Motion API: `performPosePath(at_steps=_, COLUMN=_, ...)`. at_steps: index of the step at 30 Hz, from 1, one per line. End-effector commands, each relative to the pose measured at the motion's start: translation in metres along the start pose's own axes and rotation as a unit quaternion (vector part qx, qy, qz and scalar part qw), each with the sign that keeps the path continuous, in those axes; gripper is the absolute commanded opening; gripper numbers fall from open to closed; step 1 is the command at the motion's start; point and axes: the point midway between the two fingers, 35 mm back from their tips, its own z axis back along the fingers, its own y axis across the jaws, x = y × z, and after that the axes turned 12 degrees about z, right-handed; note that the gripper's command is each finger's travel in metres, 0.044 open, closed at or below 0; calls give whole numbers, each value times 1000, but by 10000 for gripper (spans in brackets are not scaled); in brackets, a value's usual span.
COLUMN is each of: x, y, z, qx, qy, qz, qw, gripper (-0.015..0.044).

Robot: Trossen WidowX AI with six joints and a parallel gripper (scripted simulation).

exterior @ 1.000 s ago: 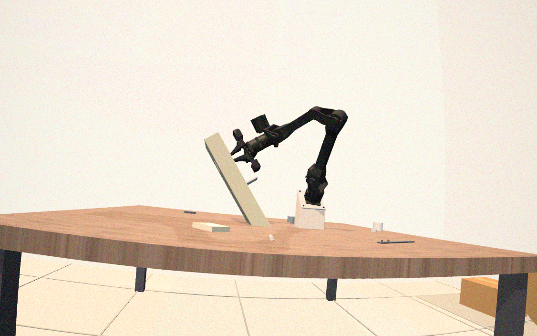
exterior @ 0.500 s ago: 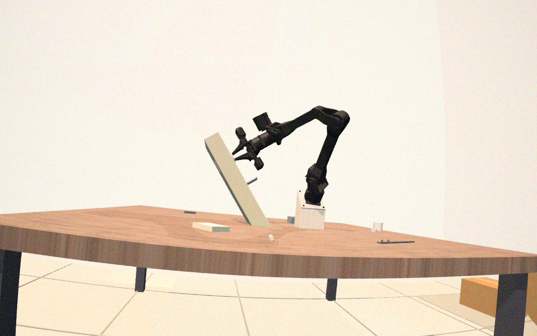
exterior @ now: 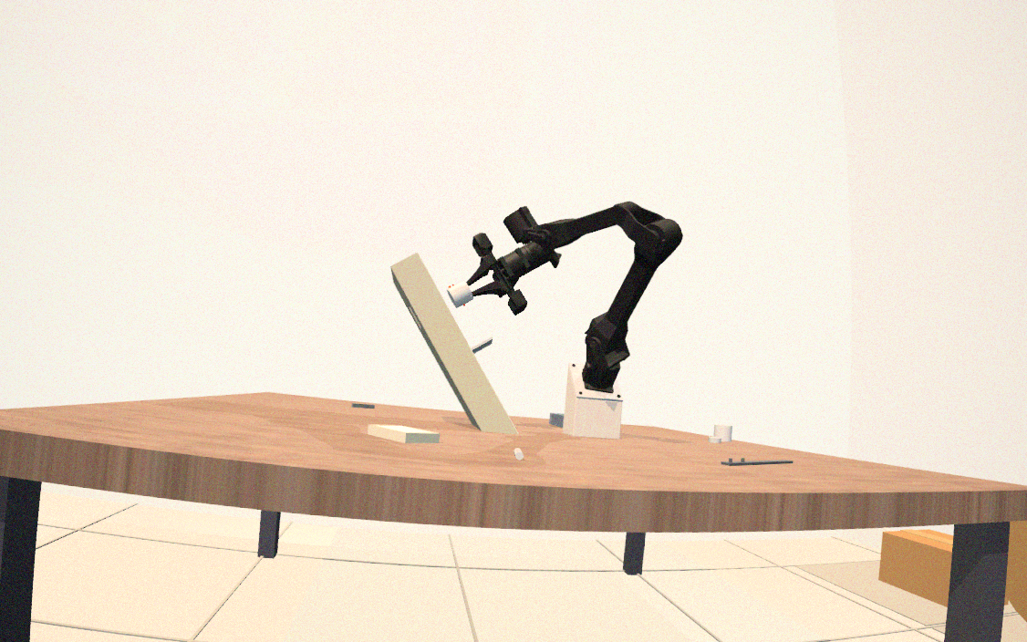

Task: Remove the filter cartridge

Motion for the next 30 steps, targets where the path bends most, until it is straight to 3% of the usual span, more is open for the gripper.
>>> performPosePath(at_steps=1, x=-2, y=2, z=3, qx=4, qy=1, qz=8, qw=1000, gripper=0)
performPosePath(at_steps=24, x=-9, y=-73, z=-7, qx=4, qy=1, qz=8, qw=1000, gripper=0)
performPosePath(at_steps=27, x=-8, y=-66, z=-7, qx=1, qy=2, qz=6, qw=1000, gripper=79)
performPosePath(at_steps=30, x=-8, y=-66, z=-7, qx=1, qy=2, qz=6, qw=1000, gripper=90)
